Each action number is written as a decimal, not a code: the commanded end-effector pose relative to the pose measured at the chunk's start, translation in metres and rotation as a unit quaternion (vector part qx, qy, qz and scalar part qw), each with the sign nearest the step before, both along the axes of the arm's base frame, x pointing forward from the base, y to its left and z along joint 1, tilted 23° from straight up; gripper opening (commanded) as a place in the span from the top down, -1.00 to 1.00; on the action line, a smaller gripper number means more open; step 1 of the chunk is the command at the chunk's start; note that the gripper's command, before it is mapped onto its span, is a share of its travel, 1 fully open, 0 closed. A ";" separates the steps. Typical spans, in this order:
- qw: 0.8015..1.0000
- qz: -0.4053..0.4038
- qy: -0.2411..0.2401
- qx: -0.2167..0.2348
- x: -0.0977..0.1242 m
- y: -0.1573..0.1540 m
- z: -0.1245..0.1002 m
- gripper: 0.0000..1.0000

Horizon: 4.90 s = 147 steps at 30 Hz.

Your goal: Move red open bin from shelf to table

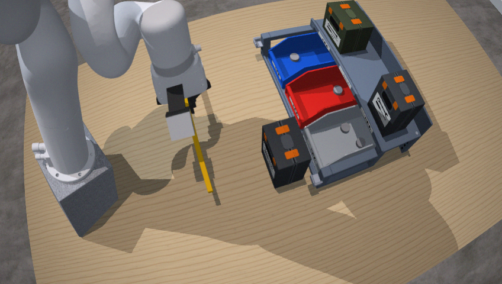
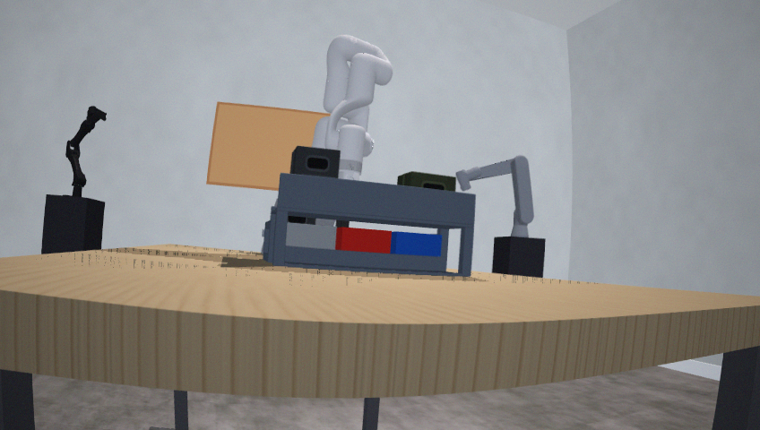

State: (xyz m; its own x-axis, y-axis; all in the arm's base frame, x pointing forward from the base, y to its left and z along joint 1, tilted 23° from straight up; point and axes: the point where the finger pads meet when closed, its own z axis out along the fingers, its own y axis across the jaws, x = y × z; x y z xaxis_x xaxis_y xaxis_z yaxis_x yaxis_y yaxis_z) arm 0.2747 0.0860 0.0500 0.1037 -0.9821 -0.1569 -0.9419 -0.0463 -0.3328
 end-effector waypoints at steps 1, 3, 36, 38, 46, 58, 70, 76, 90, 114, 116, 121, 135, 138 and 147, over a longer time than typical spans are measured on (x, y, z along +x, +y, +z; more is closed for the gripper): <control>1.000 0.003 -0.009 0.014 0.004 0.002 -0.002 1.00; 1.000 0.003 -0.009 0.014 0.004 0.002 -0.002 1.00; 1.000 0.003 -0.008 0.014 0.017 0.010 -0.038 1.00; 1.000 0.003 -0.008 0.014 0.017 0.010 -0.038 1.00; 1.000 0.003 -0.001 0.011 0.022 0.013 -0.052 1.00; 1.000 0.003 -0.008 0.014 0.023 0.014 -0.056 1.00; 1.000 0.003 -0.008 0.014 0.026 0.016 -0.067 1.00; 1.000 0.003 -0.008 0.014 0.026 0.016 -0.067 1.00; 1.000 0.004 -0.005 0.015 0.027 0.016 -0.066 -1.00; 1.000 0.004 -0.005 0.015 0.027 0.016 -0.066 -1.00; 1.000 0.004 -0.005 0.015 0.027 0.016 -0.066 -1.00; 1.000 0.004 -0.005 0.015 0.027 0.016 -0.066 -1.00; 1.000 0.004 -0.005 0.015 0.027 0.016 -0.066 -1.00; 1.000 0.004 -0.005 0.015 0.027 0.016 -0.066 -1.00; 1.000 0.004 -0.005 0.015 0.017 0.009 -0.039 -1.00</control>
